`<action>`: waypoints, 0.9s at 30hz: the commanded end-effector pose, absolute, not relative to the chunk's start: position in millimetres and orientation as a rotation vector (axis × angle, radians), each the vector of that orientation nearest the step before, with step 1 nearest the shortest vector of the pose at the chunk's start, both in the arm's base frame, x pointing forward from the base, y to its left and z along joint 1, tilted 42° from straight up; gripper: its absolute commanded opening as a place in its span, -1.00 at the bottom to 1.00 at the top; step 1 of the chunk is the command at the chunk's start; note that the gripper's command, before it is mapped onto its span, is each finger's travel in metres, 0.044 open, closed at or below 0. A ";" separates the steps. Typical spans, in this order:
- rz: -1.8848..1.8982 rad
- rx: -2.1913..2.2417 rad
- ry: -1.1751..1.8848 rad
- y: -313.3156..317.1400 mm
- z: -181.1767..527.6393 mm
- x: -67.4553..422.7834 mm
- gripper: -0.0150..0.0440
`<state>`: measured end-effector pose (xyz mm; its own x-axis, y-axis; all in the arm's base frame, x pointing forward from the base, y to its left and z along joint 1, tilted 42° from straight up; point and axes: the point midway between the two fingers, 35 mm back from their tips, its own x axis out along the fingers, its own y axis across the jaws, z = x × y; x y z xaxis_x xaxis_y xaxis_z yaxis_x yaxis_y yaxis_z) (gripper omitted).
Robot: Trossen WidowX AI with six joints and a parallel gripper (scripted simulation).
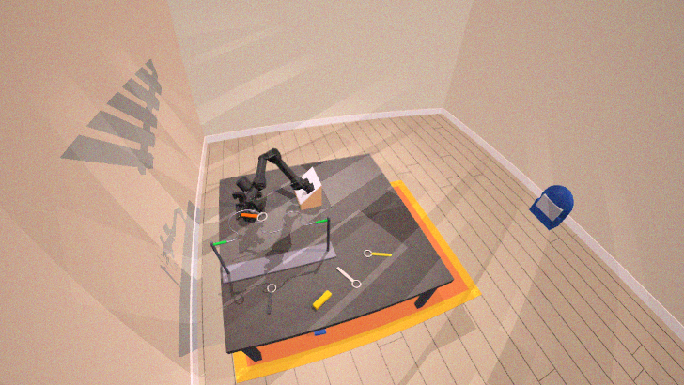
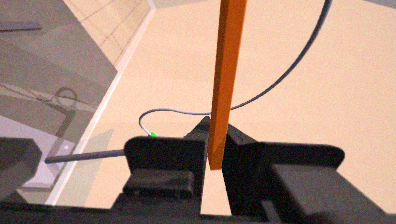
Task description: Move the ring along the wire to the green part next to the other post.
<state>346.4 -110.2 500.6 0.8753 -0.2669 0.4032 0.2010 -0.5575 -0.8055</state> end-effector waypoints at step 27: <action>-0.705 -2.424 -0.074 -103.0 507.8 345.7 -1.00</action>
<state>345.5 -104.2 507.4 0.8586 -0.1297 0.4960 0.2092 -0.7947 -0.5699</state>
